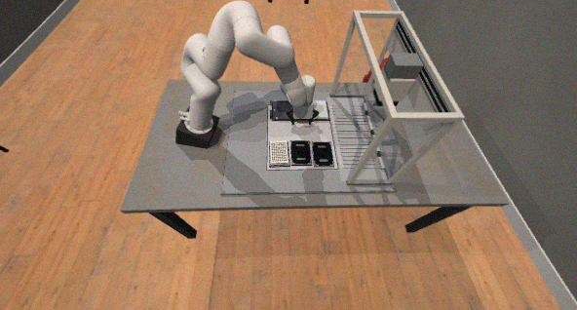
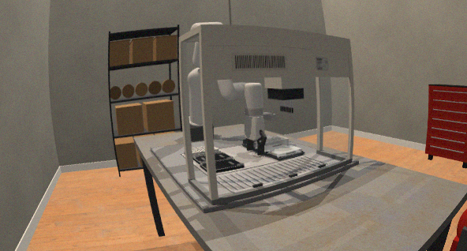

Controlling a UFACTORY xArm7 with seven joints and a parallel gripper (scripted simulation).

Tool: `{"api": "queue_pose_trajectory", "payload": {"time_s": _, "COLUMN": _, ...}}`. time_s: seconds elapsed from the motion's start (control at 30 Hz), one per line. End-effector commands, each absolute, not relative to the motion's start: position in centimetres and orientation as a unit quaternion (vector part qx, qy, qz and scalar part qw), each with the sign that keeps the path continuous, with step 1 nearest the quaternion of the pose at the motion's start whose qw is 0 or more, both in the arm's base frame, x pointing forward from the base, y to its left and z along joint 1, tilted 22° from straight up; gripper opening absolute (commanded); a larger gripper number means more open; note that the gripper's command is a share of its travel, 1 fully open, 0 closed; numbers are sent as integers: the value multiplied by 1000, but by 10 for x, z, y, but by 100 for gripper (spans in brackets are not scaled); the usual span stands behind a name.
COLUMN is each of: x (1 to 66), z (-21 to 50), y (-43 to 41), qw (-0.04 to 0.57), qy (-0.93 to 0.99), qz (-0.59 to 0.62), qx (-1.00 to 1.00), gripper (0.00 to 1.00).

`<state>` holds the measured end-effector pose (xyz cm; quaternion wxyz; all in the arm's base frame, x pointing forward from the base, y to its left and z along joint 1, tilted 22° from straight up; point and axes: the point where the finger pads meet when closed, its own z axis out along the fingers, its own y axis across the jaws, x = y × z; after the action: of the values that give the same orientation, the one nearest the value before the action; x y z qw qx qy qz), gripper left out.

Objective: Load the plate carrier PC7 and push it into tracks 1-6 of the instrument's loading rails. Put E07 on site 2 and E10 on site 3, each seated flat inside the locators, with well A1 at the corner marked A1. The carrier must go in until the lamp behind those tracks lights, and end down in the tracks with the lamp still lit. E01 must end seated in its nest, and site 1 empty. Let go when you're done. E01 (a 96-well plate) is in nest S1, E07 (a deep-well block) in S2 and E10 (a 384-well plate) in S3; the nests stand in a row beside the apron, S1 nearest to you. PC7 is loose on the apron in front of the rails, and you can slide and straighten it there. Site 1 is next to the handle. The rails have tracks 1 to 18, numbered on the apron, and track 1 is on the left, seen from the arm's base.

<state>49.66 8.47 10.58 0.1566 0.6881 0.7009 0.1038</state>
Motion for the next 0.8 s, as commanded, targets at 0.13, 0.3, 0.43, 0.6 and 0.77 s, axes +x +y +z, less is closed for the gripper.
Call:
{"api": "queue_pose_trajectory", "payload": {"time_s": 0.13, "x": 497, "z": 107, "y": 84, "qw": 157, "qy": 701, "qz": 106, "qx": 688, "gripper": 100}}
{"api": "queue_pose_trajectory", "payload": {"time_s": 0.3, "x": 497, "z": 108, "y": 80, "qw": 157, "qy": 701, "qz": 106, "qx": 688, "gripper": 100}}
{"api": "queue_pose_trajectory", "payload": {"time_s": 0.43, "x": 497, "z": 108, "y": 78, "qw": 157, "qy": 701, "qz": 106, "qx": 688, "gripper": 100}}
{"api": "queue_pose_trajectory", "payload": {"time_s": 0.6, "x": 498, "z": 108, "y": 76, "qw": 157, "qy": 701, "qz": 105, "qx": 688, "gripper": 100}}
{"api": "queue_pose_trajectory", "payload": {"time_s": 0.77, "x": 498, "z": 108, "y": 76, "qw": 157, "qy": 701, "qz": 105, "qx": 688, "gripper": 100}}
